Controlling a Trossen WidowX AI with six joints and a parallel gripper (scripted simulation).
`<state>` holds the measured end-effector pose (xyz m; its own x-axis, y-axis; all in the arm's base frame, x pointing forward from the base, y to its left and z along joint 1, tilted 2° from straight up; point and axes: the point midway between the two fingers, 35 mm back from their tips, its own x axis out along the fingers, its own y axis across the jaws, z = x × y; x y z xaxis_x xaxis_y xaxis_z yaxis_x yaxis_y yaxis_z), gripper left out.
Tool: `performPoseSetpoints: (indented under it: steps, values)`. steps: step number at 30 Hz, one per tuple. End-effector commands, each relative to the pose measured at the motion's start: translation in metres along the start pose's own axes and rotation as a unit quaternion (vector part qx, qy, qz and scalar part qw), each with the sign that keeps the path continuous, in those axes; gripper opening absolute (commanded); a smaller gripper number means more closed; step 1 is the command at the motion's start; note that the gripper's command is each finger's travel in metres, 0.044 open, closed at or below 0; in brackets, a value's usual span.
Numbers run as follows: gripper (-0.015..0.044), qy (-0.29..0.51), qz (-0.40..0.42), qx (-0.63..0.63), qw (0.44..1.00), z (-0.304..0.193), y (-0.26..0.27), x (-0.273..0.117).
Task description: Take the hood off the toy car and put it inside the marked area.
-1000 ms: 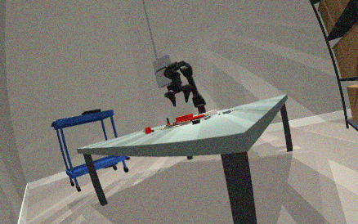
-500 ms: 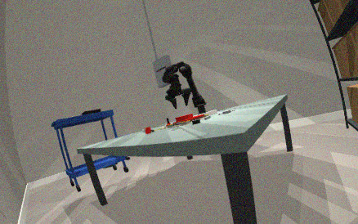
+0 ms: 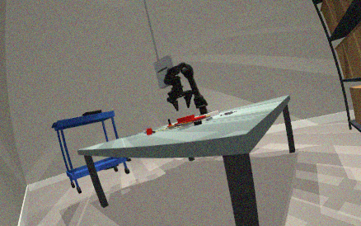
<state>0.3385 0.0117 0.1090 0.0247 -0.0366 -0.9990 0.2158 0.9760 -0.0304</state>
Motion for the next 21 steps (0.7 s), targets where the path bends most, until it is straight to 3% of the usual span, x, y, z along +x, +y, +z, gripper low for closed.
performPoseSetpoints:
  steps: [1,21]
  values:
    - [0.044,0.005,0.001,0.002,1.0,-0.002,0.0,0.005]
    - [0.044,0.005,0.001,0.002,1.0,-0.002,0.001,0.016]
